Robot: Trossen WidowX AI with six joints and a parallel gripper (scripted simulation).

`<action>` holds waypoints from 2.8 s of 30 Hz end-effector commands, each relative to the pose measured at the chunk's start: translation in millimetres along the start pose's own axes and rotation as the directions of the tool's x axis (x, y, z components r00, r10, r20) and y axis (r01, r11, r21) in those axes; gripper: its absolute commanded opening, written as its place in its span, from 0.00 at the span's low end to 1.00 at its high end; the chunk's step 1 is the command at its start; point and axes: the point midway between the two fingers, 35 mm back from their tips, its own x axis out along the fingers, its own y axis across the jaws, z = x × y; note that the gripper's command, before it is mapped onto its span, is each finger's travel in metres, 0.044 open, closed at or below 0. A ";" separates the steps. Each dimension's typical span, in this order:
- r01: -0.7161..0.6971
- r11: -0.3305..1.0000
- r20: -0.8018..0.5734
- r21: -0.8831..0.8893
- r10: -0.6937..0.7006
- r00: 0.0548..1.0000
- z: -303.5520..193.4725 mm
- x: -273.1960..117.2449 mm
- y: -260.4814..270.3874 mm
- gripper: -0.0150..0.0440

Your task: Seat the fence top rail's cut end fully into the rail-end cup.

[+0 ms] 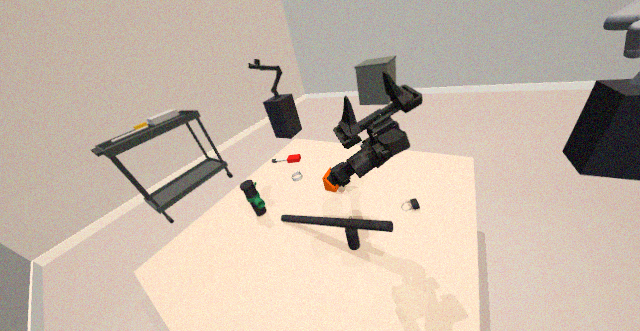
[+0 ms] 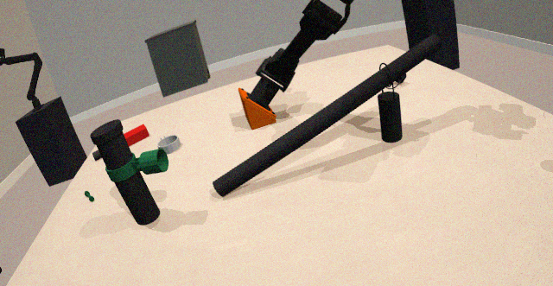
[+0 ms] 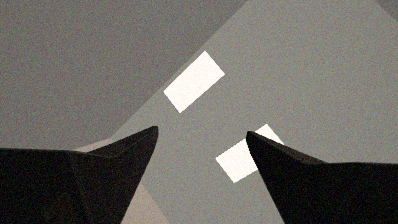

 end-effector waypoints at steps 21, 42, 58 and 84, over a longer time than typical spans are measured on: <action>0.481 0.735 -0.257 -0.479 -0.641 0.723 -168.4 -39.5 -233.5 1.00; 0.400 -0.008 0.041 -0.917 -0.996 0.075 -122.0 -251.7 -389.3 1.00; -0.048 -0.544 0.527 -0.838 -0.783 -0.330 40.1 -392.6 -337.3 1.00; -0.633 -0.759 0.899 -0.153 0.159 -0.408 194.3 -378.4 12.7 1.00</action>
